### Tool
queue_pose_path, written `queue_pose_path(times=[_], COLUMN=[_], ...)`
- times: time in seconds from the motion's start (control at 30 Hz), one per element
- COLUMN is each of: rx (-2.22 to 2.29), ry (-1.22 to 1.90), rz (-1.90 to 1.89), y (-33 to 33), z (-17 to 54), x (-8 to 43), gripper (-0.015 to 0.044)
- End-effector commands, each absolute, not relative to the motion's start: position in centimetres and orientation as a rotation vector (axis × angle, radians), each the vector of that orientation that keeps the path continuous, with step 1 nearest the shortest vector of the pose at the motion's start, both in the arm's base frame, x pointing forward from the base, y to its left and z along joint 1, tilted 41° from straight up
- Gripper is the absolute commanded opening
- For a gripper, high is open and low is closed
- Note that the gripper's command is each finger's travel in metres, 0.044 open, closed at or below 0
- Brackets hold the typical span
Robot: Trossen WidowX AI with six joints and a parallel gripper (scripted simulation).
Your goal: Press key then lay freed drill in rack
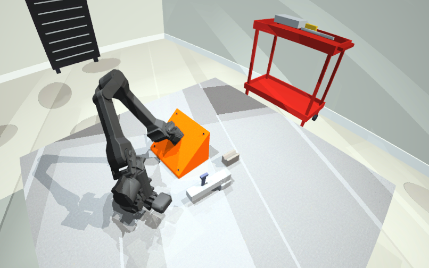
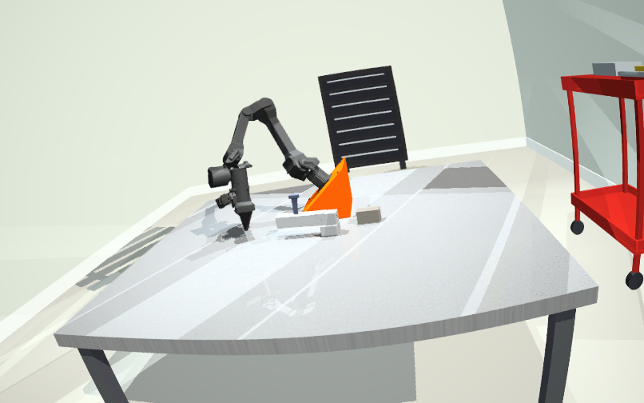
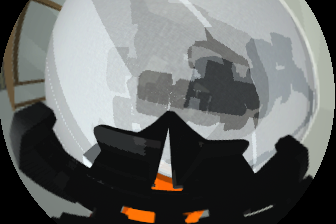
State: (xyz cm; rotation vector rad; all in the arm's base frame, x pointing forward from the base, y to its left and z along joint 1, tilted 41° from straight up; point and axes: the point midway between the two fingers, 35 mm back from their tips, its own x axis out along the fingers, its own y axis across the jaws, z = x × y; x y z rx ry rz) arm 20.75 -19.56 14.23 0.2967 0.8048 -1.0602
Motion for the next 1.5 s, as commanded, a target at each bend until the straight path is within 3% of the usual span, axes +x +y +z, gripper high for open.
queue_pose_path(times=[0.0, 0.3, 0.67, 1.47], rx=[0.254, 0.018, -0.534, -0.545], ry=[0.896, 1.103, 1.391, 1.394], rz=[-0.952, -0.700, -0.527, -0.524], y=[-16.0, -5.8, 3.9, 3.1], z=[13.6, 12.6, 10.8, 9.6], x=[23.7, 27.9, 25.3, 24.8], gripper=[0.0000, 0.0000, 0.0000, 0.0000])
